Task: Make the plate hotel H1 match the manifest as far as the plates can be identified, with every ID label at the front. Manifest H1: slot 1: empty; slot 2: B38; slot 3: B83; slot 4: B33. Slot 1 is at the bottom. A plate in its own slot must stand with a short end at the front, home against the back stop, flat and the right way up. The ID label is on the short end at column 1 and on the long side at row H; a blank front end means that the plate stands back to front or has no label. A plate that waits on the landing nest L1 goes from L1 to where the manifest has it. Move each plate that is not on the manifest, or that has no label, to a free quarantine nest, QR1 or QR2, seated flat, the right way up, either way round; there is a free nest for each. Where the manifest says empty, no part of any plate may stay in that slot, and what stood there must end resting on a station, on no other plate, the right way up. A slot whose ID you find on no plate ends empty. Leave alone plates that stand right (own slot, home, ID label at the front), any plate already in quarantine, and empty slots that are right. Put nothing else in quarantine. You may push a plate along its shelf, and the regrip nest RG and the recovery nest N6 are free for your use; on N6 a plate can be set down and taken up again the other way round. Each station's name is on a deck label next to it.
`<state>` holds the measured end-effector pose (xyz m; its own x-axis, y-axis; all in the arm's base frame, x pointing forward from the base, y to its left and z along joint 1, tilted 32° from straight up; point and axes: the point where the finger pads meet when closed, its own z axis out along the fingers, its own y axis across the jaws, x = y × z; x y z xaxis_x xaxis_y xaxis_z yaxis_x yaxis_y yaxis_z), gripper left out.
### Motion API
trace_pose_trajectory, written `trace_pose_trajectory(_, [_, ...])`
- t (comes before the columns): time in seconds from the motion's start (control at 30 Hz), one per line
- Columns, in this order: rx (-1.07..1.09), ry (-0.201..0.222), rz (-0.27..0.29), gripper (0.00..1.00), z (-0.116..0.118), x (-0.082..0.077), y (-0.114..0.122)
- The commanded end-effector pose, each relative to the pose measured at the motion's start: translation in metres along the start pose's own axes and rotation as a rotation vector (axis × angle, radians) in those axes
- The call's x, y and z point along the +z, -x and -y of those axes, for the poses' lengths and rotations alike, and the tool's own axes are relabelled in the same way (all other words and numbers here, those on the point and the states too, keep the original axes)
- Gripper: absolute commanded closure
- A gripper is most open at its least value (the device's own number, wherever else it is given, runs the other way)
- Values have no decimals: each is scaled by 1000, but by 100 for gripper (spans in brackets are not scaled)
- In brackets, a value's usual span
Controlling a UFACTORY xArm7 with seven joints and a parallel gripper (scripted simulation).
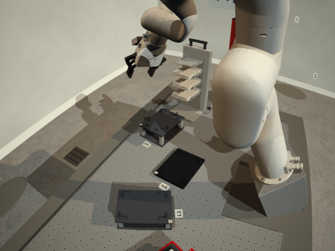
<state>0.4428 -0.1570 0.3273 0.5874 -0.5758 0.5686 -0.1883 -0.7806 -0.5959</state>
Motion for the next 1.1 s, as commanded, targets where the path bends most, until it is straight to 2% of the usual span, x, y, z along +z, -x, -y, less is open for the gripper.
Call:
trace_pose_trajectory(0.0, [0, 0, -1, 0, 3, -10, -5])
trace_pose_trajectory(0.47, [0, 0, -1, 0, 12, -53, -22])
trace_pose_trajectory(0.53, [0, 0, -1, 0, 12, -53, -22])
trace_pose_trajectory(1.07, [0, 0, -1, 0, 23, -98, -41])
